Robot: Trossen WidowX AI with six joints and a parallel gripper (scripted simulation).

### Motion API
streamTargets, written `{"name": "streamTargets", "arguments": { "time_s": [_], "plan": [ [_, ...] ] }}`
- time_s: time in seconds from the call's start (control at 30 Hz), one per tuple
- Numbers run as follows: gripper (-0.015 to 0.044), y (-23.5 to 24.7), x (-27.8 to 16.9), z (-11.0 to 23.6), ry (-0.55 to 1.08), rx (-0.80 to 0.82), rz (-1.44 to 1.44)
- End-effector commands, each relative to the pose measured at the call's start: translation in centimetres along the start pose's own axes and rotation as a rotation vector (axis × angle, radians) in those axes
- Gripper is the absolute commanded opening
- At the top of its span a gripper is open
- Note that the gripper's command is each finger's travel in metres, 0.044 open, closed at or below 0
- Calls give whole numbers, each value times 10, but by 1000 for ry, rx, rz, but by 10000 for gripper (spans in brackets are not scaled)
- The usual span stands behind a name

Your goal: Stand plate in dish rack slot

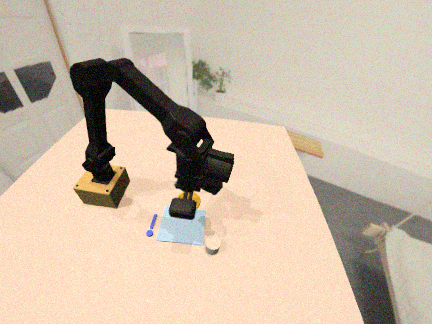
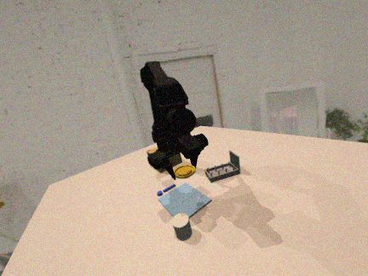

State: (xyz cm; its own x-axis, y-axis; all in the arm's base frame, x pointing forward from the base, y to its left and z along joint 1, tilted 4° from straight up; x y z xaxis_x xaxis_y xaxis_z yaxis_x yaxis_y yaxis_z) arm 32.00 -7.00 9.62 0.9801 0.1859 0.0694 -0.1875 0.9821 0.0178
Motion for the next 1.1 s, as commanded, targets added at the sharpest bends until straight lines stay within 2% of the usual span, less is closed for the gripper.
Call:
{"name": "streamTargets", "arguments": {
  "time_s": [0.0, 0.33, 0.5, 0.9, 1.07],
  "plan": [
    [0, -1, 2, 23, -11, -2, 5],
    [0, 0, 0, 68, -11, -2, 5],
    [0, 1, -1, 73, -11, -2, 0],
    [0, 90, -49, 72, -7, 5, -369],
    [0, 99, -57, 70, -6, 6, -415]
  ]
}}
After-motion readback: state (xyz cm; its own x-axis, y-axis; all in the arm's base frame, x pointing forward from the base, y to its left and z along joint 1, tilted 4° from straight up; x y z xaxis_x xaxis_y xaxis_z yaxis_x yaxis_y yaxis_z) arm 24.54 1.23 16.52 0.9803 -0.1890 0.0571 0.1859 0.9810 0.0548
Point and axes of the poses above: the point midway between the two fingers, 35 mm back from their tips, its own z axis back along the fingers, its own y axis across the jaws, x = y × z, the point moved 2 cm from there along z, back along the fingers, and after that the axes turned 10 degrees about z, right-handed, at the moved point
